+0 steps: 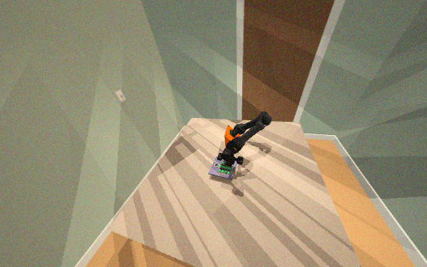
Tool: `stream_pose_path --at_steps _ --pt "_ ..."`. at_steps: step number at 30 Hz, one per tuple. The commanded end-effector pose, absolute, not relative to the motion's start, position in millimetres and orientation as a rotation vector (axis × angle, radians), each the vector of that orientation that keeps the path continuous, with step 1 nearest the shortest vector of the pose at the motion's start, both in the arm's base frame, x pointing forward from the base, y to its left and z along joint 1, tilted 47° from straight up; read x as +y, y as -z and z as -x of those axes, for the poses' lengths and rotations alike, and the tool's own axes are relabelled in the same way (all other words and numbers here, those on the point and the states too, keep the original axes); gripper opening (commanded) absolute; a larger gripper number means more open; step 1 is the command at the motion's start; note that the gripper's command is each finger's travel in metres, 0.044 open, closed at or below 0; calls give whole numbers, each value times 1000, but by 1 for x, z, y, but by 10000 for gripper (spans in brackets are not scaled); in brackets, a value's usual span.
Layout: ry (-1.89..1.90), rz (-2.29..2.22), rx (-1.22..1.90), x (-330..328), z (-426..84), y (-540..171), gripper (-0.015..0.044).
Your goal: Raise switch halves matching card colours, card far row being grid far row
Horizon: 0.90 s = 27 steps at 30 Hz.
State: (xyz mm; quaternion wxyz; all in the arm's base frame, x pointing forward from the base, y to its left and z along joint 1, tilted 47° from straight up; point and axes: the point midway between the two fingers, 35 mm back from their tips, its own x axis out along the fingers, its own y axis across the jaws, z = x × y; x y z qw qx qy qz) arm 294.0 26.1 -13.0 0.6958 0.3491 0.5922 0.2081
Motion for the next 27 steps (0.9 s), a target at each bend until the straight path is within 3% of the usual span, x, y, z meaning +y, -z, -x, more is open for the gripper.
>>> stream_pose_path --at_steps 1,27 --pt "-464 -785 1322 27 -293 13 0" --pt "-464 -785 1322 29 -294 16 0"
